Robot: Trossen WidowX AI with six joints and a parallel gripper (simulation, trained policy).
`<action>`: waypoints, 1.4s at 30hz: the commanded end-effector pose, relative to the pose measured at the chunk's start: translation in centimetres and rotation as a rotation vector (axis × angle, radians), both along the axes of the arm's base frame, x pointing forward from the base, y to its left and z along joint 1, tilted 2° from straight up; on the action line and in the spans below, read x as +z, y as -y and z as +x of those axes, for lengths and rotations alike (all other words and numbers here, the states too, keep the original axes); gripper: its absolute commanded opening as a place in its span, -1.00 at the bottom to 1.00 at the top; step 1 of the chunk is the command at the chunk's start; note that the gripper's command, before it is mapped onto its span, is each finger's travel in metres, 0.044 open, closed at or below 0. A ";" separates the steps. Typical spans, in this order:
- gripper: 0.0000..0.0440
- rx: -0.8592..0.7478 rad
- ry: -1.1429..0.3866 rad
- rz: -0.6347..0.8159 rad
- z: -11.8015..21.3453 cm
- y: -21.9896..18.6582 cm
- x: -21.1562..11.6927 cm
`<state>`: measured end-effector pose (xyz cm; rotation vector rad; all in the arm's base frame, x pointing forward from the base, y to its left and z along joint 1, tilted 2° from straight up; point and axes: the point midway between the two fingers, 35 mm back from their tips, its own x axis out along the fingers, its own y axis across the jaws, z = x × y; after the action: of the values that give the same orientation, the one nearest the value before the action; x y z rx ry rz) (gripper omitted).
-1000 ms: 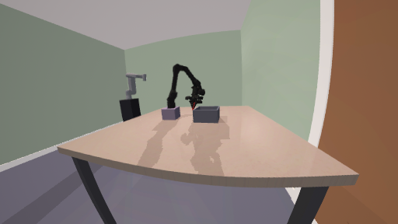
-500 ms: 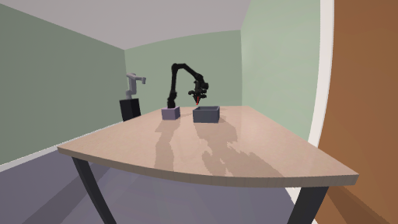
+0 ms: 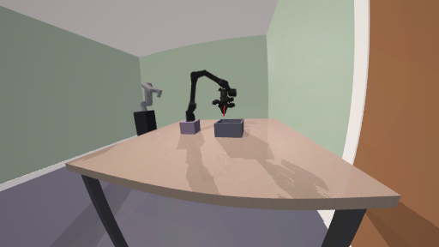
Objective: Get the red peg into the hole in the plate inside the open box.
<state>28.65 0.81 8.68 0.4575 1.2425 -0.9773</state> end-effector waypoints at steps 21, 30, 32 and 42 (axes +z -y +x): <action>-0.98 0.032 0.002 0.099 5.1 7.8 -4.5; -0.33 0.087 -0.042 0.162 5.4 8.7 -6.9; -0.18 0.097 -0.039 0.173 5.9 9.0 -7.0; 0.87 0.115 0.006 0.248 9.6 9.6 -6.0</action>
<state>37.40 -8.76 2.80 0.5636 1.3665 -0.7494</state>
